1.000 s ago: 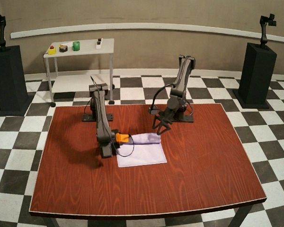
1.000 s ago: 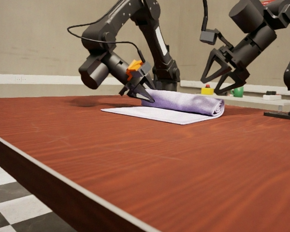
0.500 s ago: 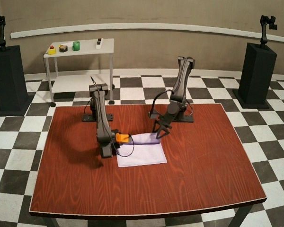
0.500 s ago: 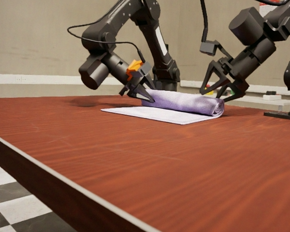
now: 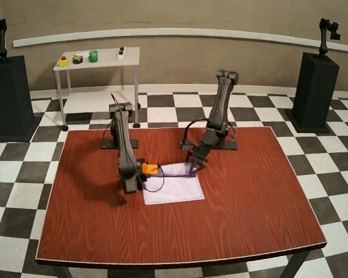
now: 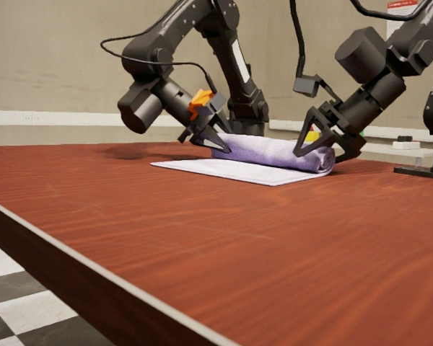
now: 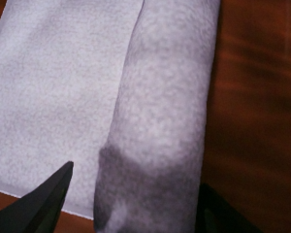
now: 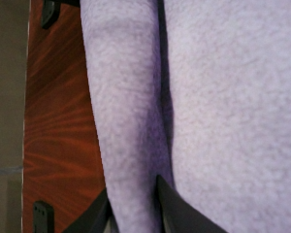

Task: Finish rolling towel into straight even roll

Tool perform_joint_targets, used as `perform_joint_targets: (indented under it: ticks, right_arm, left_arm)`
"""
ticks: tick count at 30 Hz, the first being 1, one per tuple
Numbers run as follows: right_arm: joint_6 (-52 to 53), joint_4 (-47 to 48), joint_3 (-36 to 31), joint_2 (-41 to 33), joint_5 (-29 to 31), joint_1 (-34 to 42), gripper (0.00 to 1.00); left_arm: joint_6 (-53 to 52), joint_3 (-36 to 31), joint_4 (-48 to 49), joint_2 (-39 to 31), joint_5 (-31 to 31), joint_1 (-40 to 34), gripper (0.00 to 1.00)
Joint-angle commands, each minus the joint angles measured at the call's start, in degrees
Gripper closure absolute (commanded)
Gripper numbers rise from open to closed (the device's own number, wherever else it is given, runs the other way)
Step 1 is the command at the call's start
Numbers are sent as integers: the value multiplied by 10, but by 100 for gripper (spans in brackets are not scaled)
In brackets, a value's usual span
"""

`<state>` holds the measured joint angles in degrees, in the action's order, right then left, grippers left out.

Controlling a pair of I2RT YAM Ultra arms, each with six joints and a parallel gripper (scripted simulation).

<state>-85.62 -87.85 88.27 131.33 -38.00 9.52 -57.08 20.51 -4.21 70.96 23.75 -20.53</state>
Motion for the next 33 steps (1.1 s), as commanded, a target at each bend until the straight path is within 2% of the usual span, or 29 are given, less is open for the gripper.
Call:
perform_joint_targets:
  ticks: [1,10,24,32,33]
  right_arm:
    - [-3,5,11,9,3,4,74]
    - [-3,5,11,9,3,4,74]
    - [-3,5,11,9,3,4,74]
    - [-3,5,11,9,3,4,74]
    - [-3,5,11,9,3,4,70]
  left_arm:
    - [7,20,18,8,-1,-7,15]
    - [7,20,19,10,-2,-7,53]
    - [7,20,19,10,-2,-7,66]
    - [7,20,19,10,-2,-7,68]
    - [7,20,19,10,-2,-7,68]
